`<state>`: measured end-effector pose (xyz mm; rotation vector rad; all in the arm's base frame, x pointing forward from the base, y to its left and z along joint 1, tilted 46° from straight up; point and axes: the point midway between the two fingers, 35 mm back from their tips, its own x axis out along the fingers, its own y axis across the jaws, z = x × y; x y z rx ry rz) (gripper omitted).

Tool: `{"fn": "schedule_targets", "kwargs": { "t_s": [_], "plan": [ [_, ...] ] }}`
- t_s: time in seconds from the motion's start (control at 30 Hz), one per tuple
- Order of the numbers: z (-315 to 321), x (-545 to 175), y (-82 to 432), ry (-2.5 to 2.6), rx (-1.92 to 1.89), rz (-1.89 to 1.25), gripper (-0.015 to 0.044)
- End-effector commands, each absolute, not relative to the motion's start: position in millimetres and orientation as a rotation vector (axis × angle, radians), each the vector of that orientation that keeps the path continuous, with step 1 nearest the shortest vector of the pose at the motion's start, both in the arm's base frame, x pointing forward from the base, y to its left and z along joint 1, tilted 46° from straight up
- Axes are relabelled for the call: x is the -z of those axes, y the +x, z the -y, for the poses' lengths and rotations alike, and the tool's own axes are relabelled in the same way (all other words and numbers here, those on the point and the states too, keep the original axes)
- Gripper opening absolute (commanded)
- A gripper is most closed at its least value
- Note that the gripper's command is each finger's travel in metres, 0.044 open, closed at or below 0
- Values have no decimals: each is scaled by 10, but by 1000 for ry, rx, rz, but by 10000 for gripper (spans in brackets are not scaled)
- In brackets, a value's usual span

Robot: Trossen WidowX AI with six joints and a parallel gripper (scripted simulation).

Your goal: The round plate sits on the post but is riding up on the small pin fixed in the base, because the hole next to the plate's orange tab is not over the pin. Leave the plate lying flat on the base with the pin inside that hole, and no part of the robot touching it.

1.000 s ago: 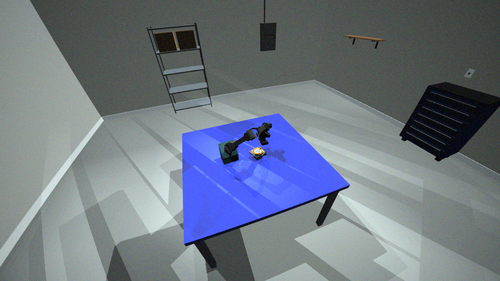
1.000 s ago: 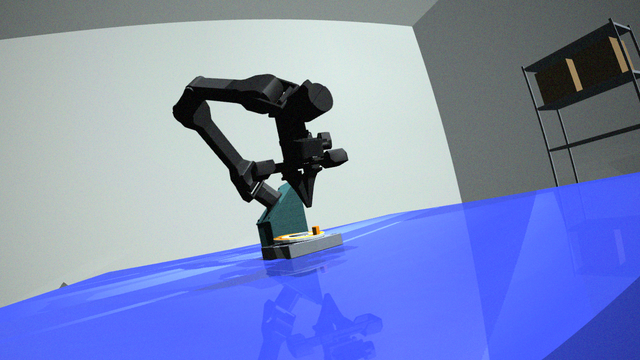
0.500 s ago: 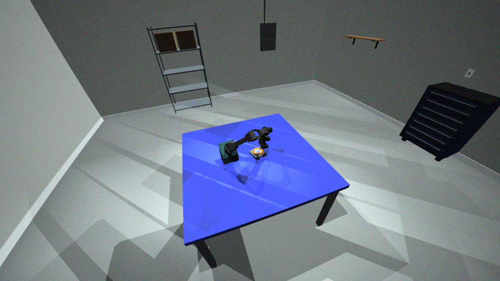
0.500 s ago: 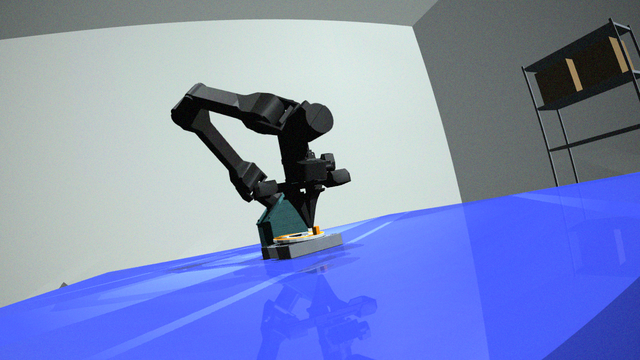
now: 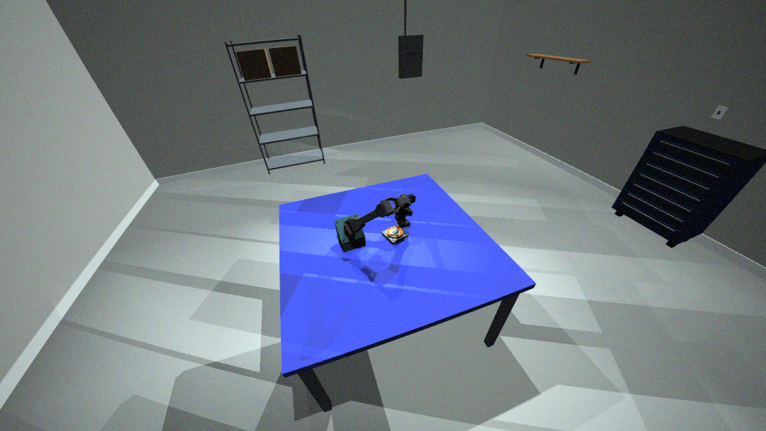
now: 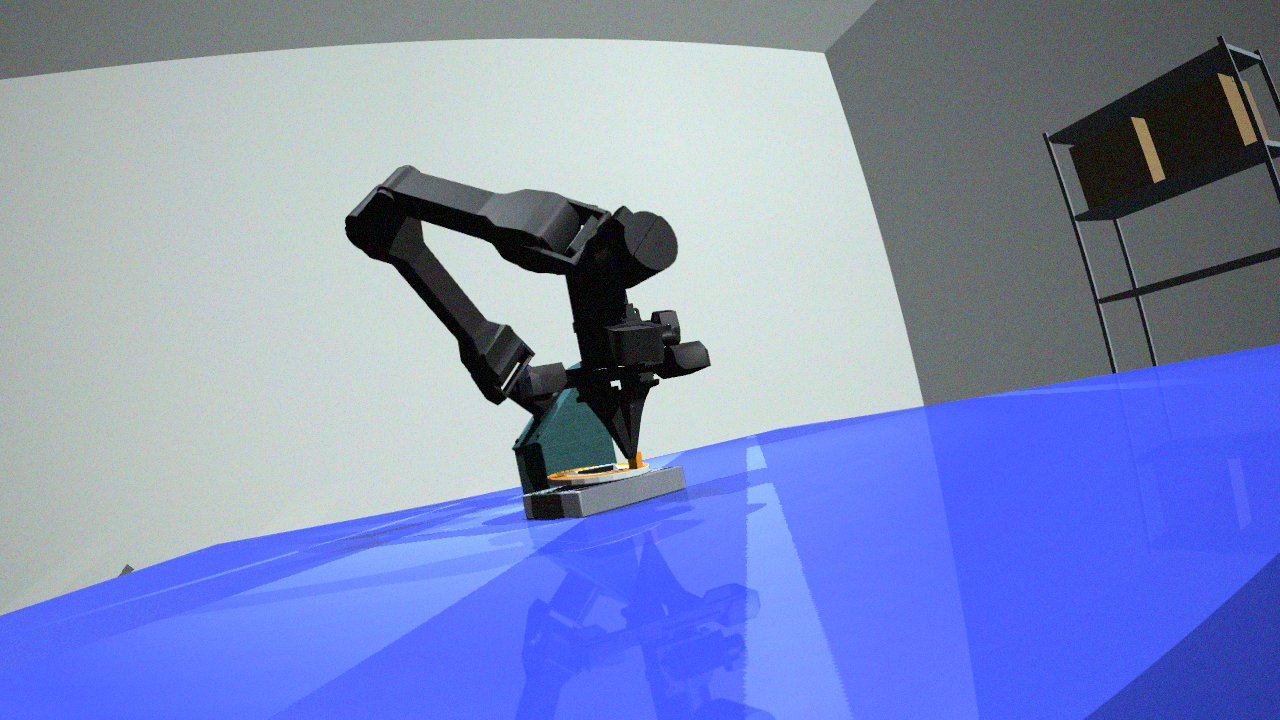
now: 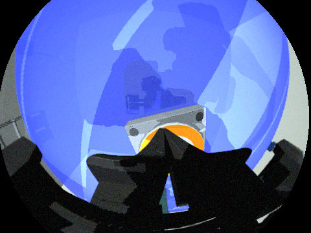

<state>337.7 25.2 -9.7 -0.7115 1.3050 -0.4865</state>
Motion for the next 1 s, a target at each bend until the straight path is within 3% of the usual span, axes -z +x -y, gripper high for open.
{"fn": "schedule_targets", "kwargs": {
  "t_s": [0.0,0.97],
  "plan": [
    [-263,164,3318,-711,486,-1316,0],
    [-339,284,3151,-711,486,-1317,0]
  ]
}}
